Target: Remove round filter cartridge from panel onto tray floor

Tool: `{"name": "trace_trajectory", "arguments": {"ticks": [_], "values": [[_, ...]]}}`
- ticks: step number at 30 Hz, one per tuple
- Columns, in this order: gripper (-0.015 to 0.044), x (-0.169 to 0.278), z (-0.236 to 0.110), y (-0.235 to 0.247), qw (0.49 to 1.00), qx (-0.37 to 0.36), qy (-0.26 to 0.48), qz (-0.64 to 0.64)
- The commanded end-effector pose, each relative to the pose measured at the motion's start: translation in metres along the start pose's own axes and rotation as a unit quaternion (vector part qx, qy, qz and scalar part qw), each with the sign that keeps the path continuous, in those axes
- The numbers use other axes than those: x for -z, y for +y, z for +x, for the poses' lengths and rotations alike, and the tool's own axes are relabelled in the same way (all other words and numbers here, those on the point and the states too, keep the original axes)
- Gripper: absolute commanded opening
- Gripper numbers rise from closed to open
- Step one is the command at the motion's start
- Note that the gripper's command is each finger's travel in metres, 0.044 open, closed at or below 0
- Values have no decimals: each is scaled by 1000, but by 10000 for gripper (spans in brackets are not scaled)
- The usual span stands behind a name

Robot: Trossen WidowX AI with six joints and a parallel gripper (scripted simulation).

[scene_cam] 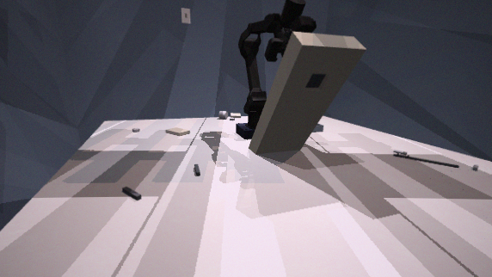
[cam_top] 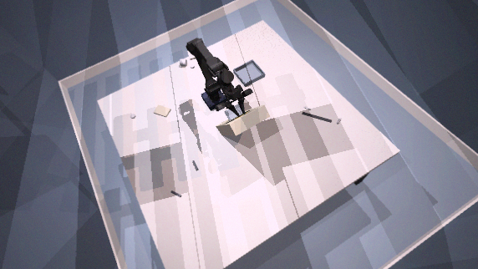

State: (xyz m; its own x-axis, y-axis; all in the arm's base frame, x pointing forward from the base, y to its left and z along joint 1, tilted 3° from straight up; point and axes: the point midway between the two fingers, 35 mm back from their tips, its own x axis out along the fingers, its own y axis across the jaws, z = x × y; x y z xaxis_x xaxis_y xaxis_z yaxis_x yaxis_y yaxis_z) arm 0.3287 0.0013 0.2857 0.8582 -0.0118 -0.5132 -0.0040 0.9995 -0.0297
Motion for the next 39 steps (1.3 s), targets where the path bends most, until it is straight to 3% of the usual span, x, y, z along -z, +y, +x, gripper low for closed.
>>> {"name": "trace_trajectory", "arguments": {"ticks": [1, 33, 39], "values": [[113, 3, 5, 1, 1000, -2, 4, -2], [113, 3, 13, 1, 1000, -2, 4, -2], [73, 1, 8, 0, 1000, 0, 1, 0]]}}
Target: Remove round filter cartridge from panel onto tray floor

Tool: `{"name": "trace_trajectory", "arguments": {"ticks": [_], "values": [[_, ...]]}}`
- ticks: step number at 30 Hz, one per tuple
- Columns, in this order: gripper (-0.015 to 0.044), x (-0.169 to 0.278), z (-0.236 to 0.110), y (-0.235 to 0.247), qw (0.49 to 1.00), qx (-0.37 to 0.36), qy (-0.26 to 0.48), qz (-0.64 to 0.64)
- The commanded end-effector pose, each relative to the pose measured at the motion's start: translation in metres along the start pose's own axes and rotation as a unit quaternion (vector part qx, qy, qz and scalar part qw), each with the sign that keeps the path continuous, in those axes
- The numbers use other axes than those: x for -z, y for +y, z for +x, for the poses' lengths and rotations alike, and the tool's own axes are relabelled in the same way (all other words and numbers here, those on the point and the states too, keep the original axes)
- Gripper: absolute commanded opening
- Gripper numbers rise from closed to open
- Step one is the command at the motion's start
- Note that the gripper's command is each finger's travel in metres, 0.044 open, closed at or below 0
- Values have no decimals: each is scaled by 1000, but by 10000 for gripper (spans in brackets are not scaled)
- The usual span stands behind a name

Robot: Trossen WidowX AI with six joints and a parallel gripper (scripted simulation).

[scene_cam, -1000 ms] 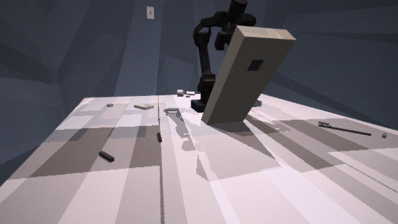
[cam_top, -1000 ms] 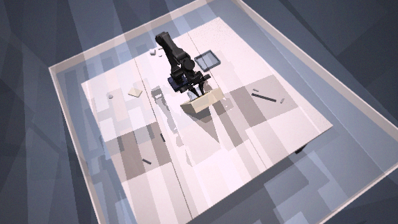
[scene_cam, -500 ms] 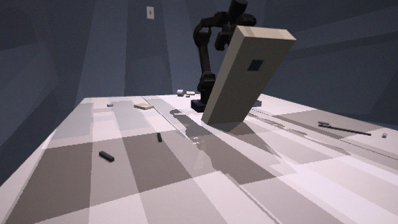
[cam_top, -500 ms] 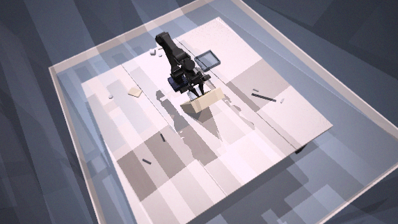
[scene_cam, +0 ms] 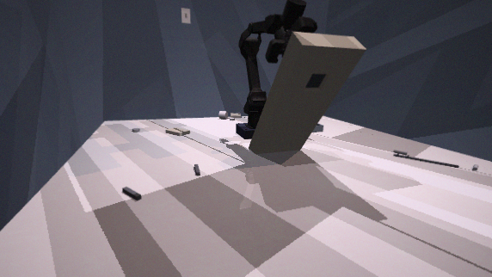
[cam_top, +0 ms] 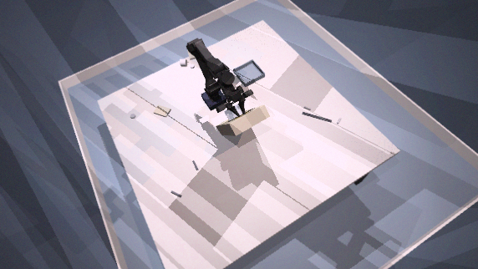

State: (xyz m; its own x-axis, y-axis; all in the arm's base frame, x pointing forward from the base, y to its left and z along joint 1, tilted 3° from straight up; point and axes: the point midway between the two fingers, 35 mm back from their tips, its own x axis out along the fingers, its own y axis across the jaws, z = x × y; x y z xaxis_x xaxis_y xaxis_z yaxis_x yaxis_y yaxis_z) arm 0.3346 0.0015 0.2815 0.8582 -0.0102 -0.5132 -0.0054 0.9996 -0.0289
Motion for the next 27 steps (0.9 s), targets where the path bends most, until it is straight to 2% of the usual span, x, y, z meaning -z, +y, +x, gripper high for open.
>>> {"name": "trace_trajectory", "arguments": {"ticks": [1, 3, 5, 9, 16, 27], "values": [[67, 0, 1, 0, 1000, 1, 1, 0], [53, 0, 1, 0, 1000, 1, 1, 0], [1, 0, 1, 0, 1000, 1, 1, 0], [0, 1, 3, 0, 1000, 0, 2, -20], [0, 2, 6, 0, 991, -1, 3, -134], [0, 2, 7, 0, 948, -2, 3, -319]]}}
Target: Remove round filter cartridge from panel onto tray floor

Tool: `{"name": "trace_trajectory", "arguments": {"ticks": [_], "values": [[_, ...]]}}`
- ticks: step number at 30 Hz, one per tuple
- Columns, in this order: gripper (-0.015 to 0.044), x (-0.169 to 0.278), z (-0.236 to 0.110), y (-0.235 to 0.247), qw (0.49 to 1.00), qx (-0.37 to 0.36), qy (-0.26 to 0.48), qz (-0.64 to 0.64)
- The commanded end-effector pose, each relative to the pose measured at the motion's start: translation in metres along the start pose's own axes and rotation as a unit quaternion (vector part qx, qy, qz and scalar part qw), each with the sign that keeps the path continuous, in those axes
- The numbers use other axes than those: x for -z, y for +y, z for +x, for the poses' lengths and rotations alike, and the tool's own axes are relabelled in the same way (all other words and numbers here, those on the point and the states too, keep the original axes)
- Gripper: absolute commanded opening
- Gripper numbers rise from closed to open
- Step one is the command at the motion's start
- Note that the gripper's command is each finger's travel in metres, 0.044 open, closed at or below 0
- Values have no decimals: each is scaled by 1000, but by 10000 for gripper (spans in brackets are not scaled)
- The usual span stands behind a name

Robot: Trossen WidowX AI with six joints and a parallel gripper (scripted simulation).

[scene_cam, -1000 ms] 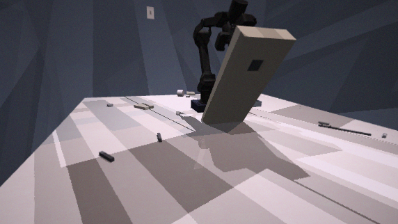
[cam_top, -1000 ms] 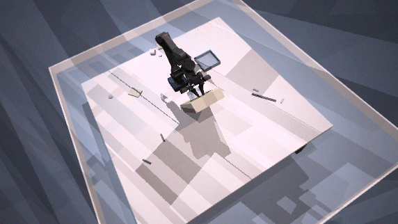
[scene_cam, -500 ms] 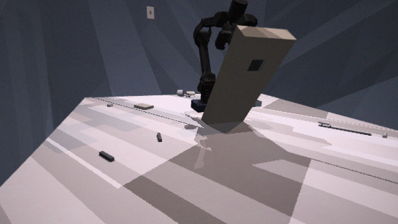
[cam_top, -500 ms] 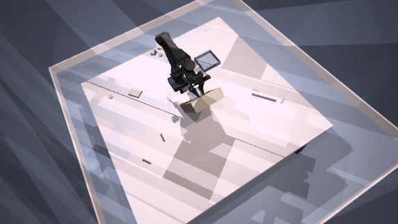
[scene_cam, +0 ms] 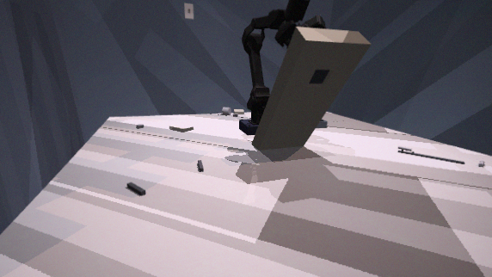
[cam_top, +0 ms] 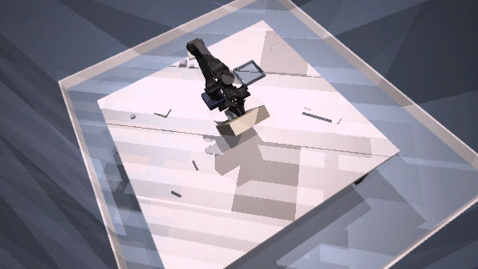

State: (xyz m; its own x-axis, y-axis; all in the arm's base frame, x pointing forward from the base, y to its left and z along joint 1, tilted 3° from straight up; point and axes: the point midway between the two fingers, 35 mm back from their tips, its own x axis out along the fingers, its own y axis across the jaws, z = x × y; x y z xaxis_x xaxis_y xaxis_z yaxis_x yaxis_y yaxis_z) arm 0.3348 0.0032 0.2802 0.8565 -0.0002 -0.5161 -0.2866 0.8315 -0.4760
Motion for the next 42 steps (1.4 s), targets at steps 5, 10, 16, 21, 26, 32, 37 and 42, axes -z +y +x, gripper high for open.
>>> {"name": "trace_trajectory", "arguments": {"ticks": [5, 10, 16, 21, 26, 32, 37, 42], "values": [[0, 2, 6, -1, 991, 2, 4, -131], [0, 2, 6, -1, 976, 1, 5, -217], [0, 2, 6, -1, 948, 1, 5, -318], [0, 2, 6, -1, 917, 1, 5, -399], [0, 2, 6, -1, 879, 0, 5, -477], [0, 2, 7, -1, 824, 0, 5, -567], [0, 2, 7, -1, 801, -1, 5, -598], [0, 2, 8, -1, 823, 0, 5, -569]]}}
